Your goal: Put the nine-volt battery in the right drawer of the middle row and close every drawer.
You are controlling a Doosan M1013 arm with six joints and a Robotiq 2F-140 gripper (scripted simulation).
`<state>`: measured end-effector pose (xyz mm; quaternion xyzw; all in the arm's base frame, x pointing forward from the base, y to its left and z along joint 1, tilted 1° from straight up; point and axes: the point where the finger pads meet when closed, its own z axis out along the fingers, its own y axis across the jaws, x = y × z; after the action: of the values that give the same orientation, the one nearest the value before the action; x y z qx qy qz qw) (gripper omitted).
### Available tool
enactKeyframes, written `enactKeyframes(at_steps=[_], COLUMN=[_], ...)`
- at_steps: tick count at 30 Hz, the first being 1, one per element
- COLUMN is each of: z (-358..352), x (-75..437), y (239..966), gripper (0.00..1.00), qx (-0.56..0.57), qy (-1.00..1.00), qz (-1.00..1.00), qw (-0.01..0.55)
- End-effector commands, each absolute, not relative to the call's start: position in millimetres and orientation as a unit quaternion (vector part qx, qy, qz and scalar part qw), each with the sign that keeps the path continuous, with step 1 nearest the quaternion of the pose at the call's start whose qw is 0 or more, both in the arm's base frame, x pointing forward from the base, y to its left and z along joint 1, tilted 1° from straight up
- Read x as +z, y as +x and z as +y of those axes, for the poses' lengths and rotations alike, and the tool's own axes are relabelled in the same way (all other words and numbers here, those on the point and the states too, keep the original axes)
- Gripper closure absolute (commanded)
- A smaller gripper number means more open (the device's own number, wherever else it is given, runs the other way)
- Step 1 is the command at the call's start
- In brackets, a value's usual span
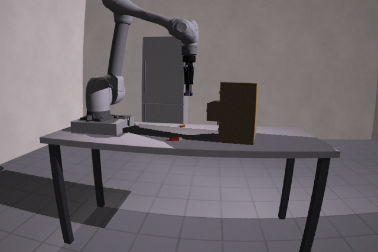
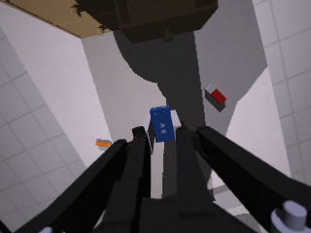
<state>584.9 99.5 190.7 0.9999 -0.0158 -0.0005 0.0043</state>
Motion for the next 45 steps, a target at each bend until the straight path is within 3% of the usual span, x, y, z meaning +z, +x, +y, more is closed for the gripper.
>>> enactKeyframes(at_steps=[1, 21, 36, 45], z=[99.5, 99.6, 99.4, 99.3], x=[190.6, 188.1, 182.7, 181.4], y=[584.8, 581.1, 573.4, 571.3], gripper=[0.86, 0.86, 0.86, 0.86], qx=[0.003, 0.099, 0.298, 0.351], qy=[1.000, 0.995, 0.954, 0.936], qz=[-0.016, -0.015, -0.014, -0.014], qw=[0.004, 0.006, 0.009, 0.010])
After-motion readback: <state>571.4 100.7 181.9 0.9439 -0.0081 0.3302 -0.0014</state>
